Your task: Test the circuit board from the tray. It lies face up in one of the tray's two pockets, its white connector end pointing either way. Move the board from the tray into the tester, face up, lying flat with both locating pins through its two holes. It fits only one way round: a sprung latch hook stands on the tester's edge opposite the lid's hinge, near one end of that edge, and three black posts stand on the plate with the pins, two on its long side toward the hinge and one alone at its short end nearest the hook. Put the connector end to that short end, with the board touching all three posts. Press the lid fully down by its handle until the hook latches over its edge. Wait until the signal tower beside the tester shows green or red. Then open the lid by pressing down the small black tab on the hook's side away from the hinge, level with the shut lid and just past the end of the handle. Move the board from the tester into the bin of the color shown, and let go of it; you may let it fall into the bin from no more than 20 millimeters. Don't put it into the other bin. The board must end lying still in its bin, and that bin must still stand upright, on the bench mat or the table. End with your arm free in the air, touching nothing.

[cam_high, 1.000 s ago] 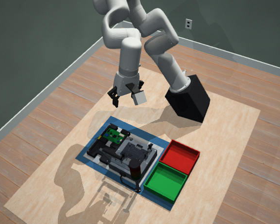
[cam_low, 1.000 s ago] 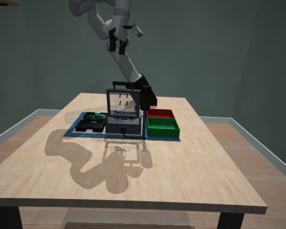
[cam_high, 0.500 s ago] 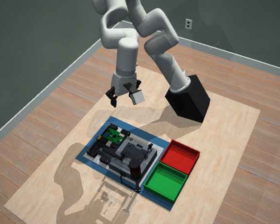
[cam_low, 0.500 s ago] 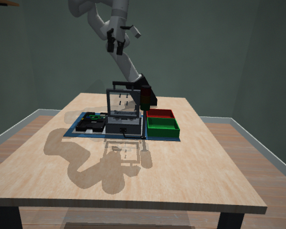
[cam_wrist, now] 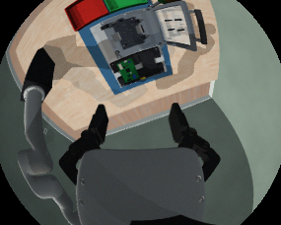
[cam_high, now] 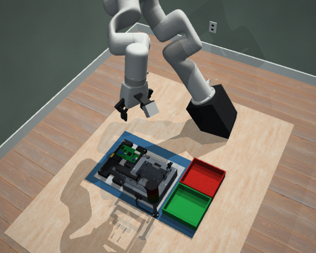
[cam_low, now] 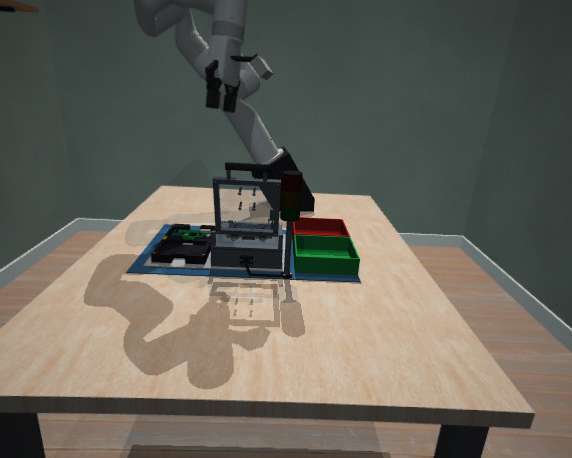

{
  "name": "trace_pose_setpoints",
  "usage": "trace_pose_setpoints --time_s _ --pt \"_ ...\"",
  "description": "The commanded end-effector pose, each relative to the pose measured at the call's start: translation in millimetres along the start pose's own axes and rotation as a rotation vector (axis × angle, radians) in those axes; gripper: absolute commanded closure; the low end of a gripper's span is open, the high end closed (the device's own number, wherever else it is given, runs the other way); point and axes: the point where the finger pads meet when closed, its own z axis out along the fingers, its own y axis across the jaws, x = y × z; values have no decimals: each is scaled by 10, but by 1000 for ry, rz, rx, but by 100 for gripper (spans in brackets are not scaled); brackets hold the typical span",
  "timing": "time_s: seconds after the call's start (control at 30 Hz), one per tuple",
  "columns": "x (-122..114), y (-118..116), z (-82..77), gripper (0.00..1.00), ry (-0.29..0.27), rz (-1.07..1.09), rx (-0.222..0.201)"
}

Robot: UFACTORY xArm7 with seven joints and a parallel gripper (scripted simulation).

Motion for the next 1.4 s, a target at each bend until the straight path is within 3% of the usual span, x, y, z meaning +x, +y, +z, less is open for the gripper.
trace_pose_setpoints --time_s 0.0,0.5,0.57,1.07,1.13,1.37 --pt "-204 47 89 0 8 -71 30" --pt "-204 47 89 0 8 -71 30" --pt "-382 66 183 0 18 -135 59" --pt "-382 66 183 0 18 -135 59" --pt "-531 72 264 0 29 -189 83" --pt "-531 72 264 0 29 -189 83"
